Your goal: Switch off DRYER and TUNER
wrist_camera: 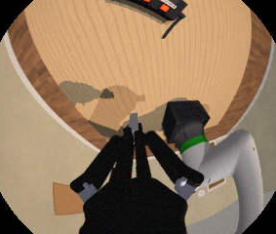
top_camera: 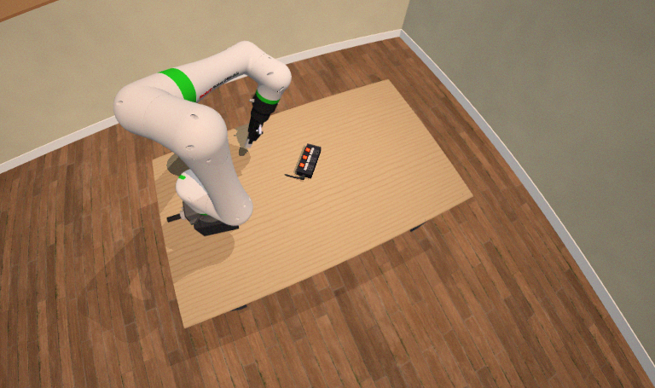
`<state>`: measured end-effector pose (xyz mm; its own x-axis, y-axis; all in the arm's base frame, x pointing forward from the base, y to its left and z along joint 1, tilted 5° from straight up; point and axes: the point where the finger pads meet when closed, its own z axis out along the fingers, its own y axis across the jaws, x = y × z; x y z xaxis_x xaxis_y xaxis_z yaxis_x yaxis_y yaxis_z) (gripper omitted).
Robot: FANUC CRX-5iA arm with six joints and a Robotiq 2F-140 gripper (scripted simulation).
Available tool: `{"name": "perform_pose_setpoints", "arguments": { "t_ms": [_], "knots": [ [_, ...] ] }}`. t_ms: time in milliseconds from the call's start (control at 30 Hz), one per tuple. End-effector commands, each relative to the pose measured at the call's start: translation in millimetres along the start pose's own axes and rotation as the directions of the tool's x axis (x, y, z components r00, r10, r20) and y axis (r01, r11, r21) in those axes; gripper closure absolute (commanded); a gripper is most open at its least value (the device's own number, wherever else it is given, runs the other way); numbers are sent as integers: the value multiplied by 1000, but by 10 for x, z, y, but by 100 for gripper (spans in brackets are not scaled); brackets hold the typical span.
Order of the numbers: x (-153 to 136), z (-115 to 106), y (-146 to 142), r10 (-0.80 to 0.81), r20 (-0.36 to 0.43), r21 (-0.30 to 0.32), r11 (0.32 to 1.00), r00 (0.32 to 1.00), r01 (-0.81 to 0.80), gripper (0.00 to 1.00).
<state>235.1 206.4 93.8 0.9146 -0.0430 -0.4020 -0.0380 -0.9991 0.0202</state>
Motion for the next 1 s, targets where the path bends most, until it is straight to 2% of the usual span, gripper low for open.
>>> {"name": "perform_pose_setpoints", "arguments": {
  "t_ms": [0,33,133,167,233,267,400,967],
  "knots": [
    [486,22,80,62,-111,30,998,992,-59,100],
    [759,-21,153,104,-195,56,994,975,-95,100],
    [829,-24,168,104,-195,56,994,975,-95,100],
    [1108,-81,248,136,-263,79,990,955,-119,100],
    [1108,-81,248,136,-263,79,990,955,-119,100],
    [1319,-137,313,158,-314,98,986,936,-134,100],
    [1544,-210,386,181,-369,120,982,912,-146,100],
    [1583,-224,398,184,-379,124,981,907,-148,100]
  ]
}}
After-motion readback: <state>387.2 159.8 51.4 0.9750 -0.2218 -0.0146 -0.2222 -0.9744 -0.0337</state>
